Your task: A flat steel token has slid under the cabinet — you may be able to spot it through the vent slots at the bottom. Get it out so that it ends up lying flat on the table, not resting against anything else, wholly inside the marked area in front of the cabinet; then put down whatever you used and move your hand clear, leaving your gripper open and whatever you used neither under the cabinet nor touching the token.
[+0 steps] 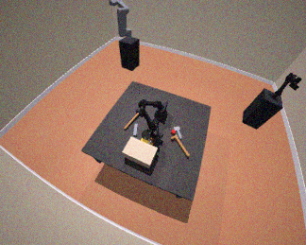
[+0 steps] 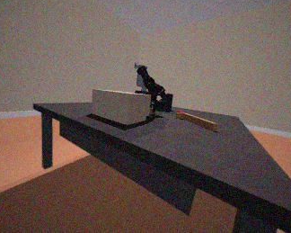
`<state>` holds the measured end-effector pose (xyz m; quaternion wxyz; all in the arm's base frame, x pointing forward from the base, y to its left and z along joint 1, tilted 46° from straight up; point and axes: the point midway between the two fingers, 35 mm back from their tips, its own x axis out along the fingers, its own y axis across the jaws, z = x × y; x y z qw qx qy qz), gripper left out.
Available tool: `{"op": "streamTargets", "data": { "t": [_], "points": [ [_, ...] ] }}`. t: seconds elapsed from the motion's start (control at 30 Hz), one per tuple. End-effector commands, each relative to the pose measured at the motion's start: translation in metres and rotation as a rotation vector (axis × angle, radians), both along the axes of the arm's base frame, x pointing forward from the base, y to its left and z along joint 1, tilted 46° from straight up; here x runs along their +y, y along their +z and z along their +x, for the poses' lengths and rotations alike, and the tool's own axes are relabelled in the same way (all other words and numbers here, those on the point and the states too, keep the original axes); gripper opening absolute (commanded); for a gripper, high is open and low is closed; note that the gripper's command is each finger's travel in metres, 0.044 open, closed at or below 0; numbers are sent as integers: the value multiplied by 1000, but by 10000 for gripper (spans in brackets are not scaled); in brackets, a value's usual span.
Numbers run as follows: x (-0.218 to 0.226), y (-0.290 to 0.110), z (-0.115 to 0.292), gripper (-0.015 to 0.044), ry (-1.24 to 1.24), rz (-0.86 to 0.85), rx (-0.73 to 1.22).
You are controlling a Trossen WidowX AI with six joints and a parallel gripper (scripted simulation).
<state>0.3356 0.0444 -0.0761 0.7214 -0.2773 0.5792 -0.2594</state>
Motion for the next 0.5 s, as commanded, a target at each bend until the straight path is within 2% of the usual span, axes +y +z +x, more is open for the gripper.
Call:
{"op": "streamTargets", "data": {
  "t": [0.0, 0.47],
  "points": [
    [-2, -2, -8, 0, -4, 0, 4],
    [-3, -6, -24, 0, -4, 0, 5]
  ]
}}
